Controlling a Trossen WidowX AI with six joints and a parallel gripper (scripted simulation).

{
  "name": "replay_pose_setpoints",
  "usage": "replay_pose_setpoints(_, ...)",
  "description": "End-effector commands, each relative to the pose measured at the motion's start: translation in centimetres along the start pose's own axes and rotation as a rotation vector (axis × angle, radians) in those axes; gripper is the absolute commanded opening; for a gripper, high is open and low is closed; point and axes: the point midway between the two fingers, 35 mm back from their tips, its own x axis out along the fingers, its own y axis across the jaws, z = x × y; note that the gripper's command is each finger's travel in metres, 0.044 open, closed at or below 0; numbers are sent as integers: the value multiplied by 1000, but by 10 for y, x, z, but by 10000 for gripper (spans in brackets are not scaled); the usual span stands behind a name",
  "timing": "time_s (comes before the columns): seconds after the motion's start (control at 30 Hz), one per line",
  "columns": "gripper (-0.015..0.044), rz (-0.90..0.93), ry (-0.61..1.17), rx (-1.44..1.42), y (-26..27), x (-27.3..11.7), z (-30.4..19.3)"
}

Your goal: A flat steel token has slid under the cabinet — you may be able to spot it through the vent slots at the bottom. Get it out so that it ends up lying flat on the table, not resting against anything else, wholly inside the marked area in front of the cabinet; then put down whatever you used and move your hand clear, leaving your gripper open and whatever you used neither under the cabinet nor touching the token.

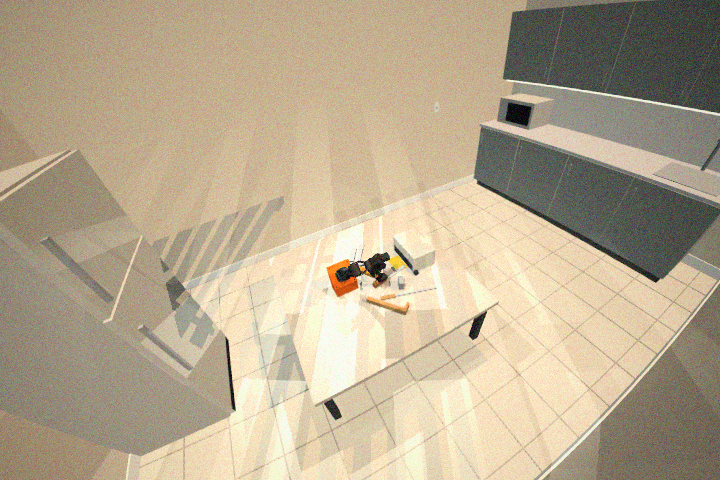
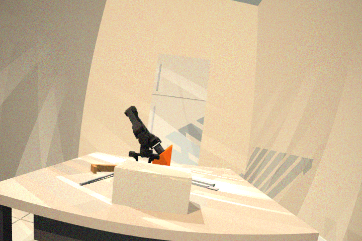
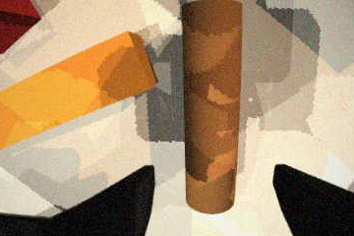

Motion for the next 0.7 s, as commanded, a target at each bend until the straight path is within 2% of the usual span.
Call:
replay_pose_setpoints(0.0,270,-1,5,-4,0,6,-1)
replay_pose_setpoints(0.67,270,-2,5,-4,-1,39,-1)
